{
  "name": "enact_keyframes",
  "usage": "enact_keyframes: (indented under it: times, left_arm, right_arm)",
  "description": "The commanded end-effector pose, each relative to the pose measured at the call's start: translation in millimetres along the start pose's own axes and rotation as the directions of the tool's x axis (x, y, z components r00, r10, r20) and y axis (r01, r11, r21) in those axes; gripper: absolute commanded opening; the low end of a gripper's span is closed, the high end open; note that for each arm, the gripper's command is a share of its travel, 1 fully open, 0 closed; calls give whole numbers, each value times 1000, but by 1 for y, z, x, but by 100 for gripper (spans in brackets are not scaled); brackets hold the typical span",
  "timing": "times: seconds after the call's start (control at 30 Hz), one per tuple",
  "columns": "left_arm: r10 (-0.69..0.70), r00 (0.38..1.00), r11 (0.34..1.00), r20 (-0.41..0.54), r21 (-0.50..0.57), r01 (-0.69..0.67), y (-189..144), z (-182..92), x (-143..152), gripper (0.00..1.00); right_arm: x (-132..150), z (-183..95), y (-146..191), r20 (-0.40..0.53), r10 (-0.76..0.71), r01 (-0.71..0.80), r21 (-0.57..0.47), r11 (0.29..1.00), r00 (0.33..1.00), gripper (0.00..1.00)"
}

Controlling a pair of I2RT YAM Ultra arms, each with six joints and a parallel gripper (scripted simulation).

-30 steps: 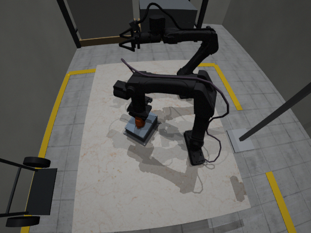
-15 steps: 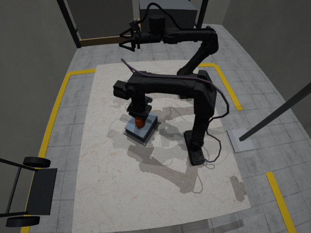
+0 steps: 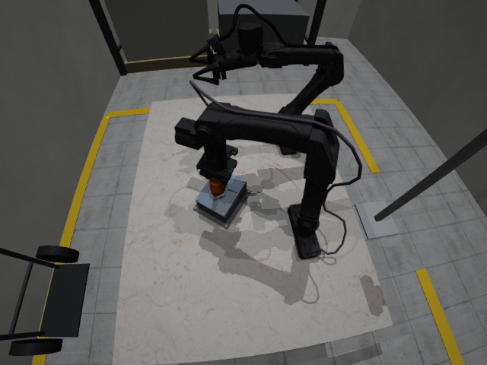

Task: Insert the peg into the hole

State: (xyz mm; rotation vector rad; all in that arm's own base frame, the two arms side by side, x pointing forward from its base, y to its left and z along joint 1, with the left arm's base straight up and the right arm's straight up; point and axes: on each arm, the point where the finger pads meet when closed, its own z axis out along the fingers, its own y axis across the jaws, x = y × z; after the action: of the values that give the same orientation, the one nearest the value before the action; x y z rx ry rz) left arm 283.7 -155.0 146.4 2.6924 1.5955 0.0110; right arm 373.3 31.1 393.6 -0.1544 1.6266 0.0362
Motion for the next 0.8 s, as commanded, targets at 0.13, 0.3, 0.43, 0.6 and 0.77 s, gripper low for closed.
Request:
enact_keyframes:
  times: [0.13, 0.3, 0.43, 0.6, 0.77]
  left_arm:
    - [16, 999, 1000, 28, 10, -16, -6, -25, -3, 40]
    - [108, 984, 994, 143, 4, -110, 1, -24, -12, 40]
    - [148, 964, 988, 220, 7, -154, 3, -21, -11, 40]
    - [164, 945, 984, 284, 14, -175, 6, -15, -5, 40]
    - [145, 942, 987, 301, 28, -160, 10, -9, 2, 40]
  right_arm:
    - [8, -8, 21, -108, -19, 11, -70, 997, 994, 100]
    - [27, -30, 62, -280, -56, 2, -191, 982, 958, 100]
    - [31, -54, 93, -365, -111, 1, -289, 957, 924, 100]
    - [27, -93, 126, -428, -193, -2, -415, 910, 883, 100]
    - [21, -139, 151, -451, -296, 5, -543, 840, 842, 100]
